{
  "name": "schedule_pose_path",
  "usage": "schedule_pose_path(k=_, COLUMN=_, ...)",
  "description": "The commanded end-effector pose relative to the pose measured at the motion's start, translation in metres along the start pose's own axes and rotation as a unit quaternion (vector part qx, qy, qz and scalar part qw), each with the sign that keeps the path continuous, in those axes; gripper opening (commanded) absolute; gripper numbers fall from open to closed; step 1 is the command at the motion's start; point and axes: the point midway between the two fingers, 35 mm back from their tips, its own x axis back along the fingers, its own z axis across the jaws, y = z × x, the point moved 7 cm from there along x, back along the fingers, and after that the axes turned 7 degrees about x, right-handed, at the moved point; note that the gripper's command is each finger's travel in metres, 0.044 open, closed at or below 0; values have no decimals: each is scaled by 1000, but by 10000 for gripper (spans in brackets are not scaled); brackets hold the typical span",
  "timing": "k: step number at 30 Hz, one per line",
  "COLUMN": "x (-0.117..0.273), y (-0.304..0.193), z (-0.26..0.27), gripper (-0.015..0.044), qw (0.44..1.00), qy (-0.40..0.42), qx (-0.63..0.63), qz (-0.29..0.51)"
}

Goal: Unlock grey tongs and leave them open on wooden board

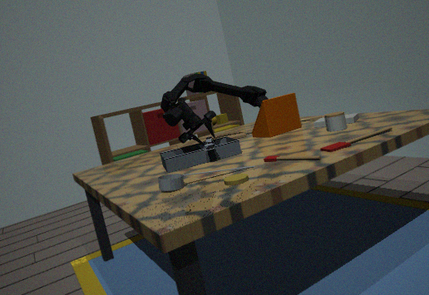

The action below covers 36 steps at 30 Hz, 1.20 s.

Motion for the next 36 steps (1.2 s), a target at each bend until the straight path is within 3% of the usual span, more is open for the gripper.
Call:
schedule_pose_path(k=1, x=-8, y=0, z=0, gripper=260, qw=1000, qy=-5, qx=5, qz=-5)
schedule_pose_path(k=19, x=-35, y=-1, z=0, gripper=260, qw=999, qy=-25, qx=15, qz=-15)
schedule_pose_path(k=23, x=-31, y=-1, z=1, gripper=155, qw=1000, qy=-22, qx=10, qz=-11)
schedule_pose_path(k=36, x=-31, y=-1, z=1, gripper=68, qw=1000, qy=-22, qx=10, qz=-11)
